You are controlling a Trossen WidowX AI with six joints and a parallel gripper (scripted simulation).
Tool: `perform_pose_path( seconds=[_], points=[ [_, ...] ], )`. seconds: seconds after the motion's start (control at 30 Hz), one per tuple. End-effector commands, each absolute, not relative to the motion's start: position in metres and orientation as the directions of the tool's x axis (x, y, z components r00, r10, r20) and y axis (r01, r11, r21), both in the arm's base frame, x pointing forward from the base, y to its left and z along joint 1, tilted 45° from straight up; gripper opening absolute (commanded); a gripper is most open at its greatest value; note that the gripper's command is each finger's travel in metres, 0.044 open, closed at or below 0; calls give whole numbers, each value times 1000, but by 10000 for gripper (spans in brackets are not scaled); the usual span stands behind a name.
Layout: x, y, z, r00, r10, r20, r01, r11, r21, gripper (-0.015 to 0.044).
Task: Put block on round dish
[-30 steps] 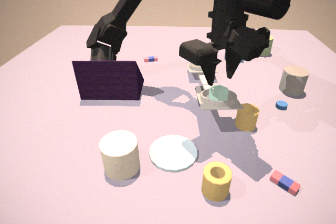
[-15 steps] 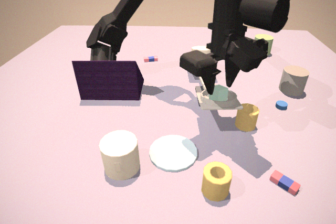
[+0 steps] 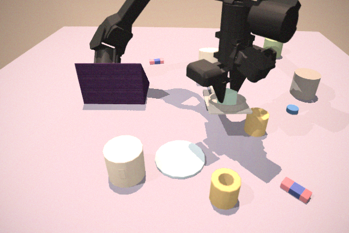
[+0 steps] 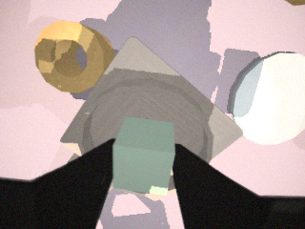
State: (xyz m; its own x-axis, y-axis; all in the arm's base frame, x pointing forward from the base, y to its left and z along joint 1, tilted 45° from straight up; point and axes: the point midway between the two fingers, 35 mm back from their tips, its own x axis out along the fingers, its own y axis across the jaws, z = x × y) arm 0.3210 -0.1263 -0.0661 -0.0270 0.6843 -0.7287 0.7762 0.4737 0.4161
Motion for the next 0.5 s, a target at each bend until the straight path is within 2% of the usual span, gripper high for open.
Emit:
perform_pose_path(
  seconds=[0.0,0.1,0.23,0.47],
  points=[
    [321,-125,-67,-26,688,-725,780,467,416,128],
    [321,-125,-67,-26,688,-725,780,467,416,108],
    [322,-130,-62,-25,688,-725,780,467,416,3],
    [325,-153,-41,-25,686,-727,781,467,414,0]
  ],
)
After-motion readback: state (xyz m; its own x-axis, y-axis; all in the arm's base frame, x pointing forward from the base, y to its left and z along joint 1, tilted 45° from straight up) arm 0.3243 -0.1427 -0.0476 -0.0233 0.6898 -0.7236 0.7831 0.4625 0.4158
